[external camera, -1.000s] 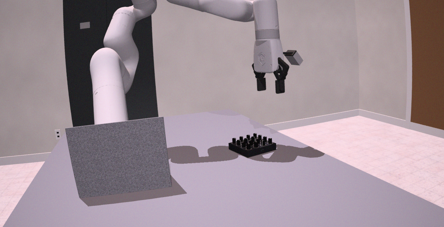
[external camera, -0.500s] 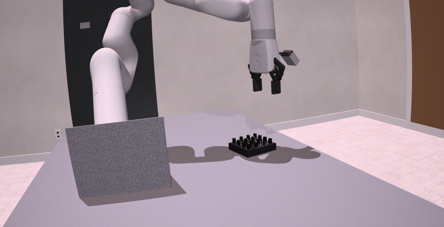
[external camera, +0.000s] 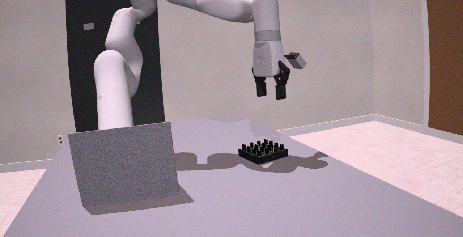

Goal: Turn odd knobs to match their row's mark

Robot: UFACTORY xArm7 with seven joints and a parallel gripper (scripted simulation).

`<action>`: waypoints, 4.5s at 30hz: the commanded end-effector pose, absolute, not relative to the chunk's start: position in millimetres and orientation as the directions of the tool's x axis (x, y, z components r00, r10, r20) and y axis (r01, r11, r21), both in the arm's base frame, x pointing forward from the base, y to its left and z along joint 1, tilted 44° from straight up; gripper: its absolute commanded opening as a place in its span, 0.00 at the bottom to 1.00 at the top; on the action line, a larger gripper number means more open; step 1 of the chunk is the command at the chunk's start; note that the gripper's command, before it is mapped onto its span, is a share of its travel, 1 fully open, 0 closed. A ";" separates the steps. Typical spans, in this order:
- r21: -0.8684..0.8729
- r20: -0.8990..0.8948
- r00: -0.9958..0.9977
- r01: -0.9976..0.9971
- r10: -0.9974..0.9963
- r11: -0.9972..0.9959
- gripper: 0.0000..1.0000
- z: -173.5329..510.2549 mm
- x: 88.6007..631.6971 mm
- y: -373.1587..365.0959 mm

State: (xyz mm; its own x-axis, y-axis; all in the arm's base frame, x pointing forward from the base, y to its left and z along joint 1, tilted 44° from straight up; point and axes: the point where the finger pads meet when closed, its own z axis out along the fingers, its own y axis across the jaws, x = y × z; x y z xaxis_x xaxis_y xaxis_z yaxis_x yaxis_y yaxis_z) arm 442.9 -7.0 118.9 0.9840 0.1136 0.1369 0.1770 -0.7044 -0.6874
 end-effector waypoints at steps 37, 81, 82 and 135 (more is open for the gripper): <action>-0.685 0.140 0.984 0.177 0.110 -0.706 1.00 118.6 435.2 -10.1; -0.685 0.140 0.984 0.177 0.110 -0.706 1.00 118.6 435.2 -10.1; -0.685 0.140 0.984 0.177 0.110 -0.706 1.00 118.6 435.2 -10.1; -0.336 0.610 0.500 0.866 0.615 -0.371 1.00 94.7 436.7 -0.9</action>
